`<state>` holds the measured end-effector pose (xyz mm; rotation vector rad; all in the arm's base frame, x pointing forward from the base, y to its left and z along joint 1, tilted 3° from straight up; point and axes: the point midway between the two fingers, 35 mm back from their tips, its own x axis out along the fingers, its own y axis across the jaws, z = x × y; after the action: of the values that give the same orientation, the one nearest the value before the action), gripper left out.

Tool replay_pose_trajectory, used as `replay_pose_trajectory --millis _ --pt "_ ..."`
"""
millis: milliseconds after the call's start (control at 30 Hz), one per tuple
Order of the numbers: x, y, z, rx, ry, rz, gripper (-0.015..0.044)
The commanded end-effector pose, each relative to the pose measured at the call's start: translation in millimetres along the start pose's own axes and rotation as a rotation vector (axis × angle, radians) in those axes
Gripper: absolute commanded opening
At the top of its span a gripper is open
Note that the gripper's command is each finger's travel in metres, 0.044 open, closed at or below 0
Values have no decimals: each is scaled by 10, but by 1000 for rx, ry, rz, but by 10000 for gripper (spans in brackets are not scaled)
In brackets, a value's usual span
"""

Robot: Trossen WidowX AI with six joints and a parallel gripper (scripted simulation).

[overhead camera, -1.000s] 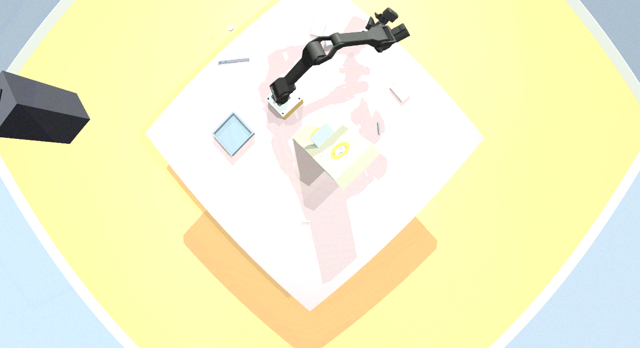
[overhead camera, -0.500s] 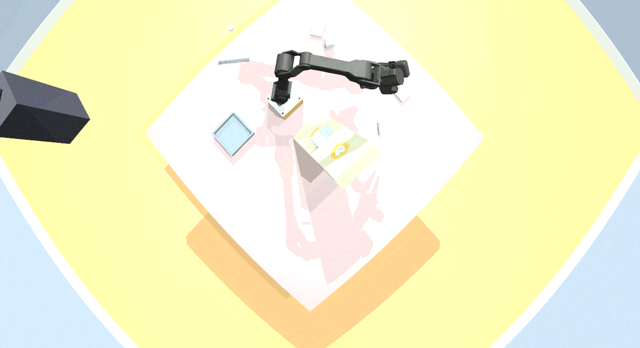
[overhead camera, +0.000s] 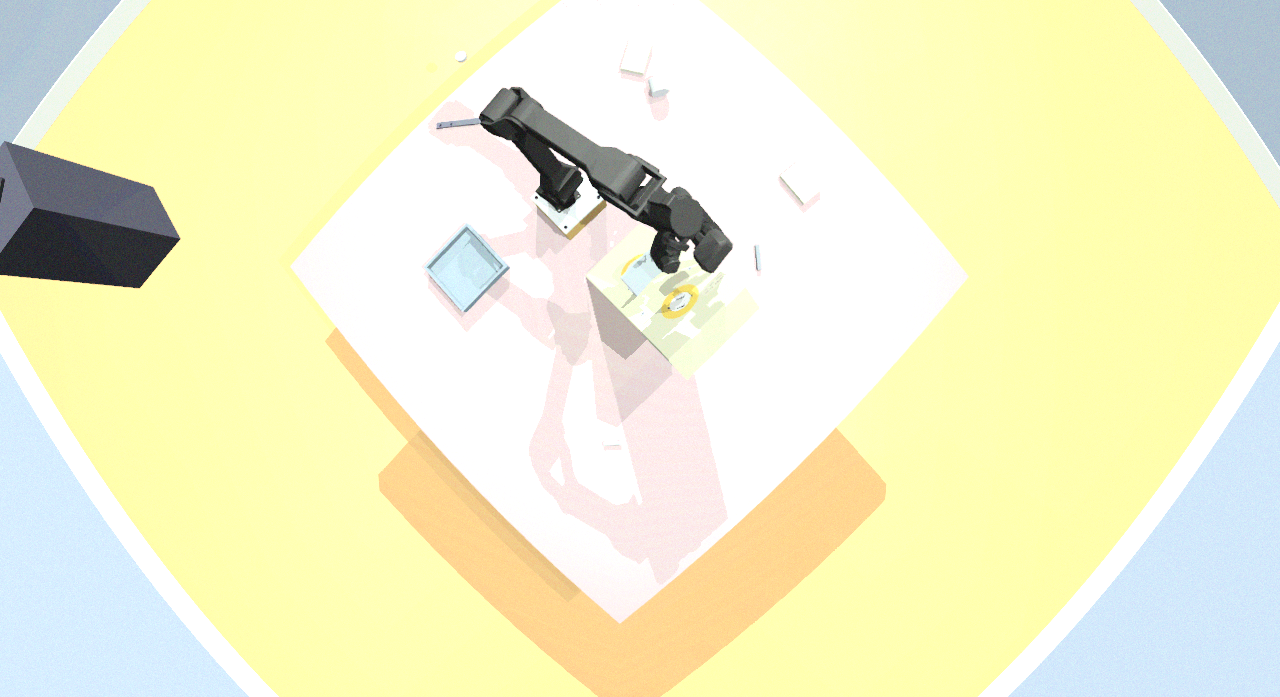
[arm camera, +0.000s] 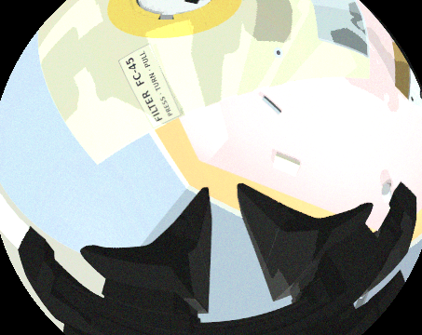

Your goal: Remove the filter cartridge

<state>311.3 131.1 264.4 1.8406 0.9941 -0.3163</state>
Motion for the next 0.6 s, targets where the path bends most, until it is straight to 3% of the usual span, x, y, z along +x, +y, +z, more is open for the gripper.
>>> replay_pose_trajectory --millis 0,133,567 --pt "-378 19 585 185 -193 155 88" --pt "-683 -35 983 320 -332 282 88" --pt "-698 -39 1001 327 -338 289 88"
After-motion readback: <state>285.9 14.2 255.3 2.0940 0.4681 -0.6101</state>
